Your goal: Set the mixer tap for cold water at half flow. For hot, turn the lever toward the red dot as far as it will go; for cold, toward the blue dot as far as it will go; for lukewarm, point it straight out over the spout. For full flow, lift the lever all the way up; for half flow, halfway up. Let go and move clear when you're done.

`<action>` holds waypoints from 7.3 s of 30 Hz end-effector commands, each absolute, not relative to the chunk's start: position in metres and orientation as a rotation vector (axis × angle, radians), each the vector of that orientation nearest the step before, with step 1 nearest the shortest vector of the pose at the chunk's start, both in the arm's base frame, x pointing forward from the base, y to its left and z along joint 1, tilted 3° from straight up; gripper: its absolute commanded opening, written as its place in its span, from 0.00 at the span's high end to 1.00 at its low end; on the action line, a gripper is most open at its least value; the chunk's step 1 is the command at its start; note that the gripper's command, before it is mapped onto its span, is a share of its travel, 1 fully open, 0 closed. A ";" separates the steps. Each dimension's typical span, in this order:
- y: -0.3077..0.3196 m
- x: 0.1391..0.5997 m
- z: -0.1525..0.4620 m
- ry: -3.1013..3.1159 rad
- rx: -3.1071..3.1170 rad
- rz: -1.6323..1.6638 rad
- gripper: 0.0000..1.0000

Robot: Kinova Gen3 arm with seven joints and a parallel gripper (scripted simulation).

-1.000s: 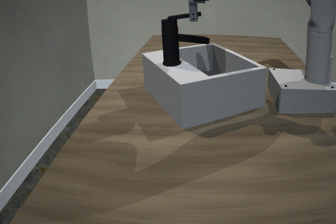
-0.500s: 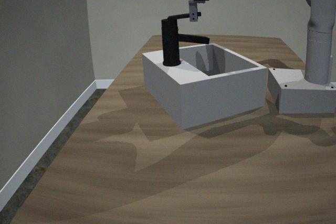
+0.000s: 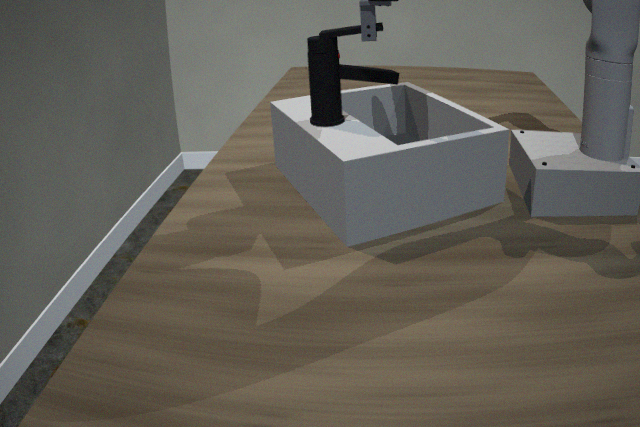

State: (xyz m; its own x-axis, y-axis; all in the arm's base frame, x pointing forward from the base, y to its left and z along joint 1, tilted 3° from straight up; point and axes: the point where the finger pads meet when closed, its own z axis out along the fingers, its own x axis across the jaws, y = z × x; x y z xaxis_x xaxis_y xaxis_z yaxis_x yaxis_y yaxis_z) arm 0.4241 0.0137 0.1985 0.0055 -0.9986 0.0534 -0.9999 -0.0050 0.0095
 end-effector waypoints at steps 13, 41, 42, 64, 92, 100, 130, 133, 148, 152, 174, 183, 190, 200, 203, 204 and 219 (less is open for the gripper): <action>0.009 0.425 0.200 -2.109 2.268 0.048 1.00; -0.012 0.429 0.201 -1.747 2.553 0.038 1.00; -0.013 0.430 0.201 -1.727 2.566 0.037 1.00; -0.032 0.441 0.202 -1.307 2.800 0.025 1.00; -0.047 0.459 0.202 -0.842 2.971 0.012 1.00; -0.049 0.461 0.202 -0.781 2.988 0.010 1.00; -0.050 0.464 0.202 -0.721 3.003 0.009 1.00; -0.050 0.464 0.202 -0.721 3.003 0.009 1.00; -0.050 0.464 0.202 -0.721 3.003 0.009 1.00; -0.050 0.464 0.202 -0.721 3.003 0.009 1.00; -0.055 0.476 0.203 -0.449 3.055 0.001 1.00; -0.055 0.476 0.203 -0.445 3.055 0.001 1.00; -0.055 0.476 0.203 -0.445 3.055 0.001 1.00; -0.055 0.476 0.203 -0.445 3.055 0.001 1.00; -0.055 0.476 0.203 -0.445 3.055 0.001 1.00; -0.055 0.476 0.203 -0.445 3.055 0.001 1.00; -0.055 0.476 0.203 -0.445 3.055 0.001 0.00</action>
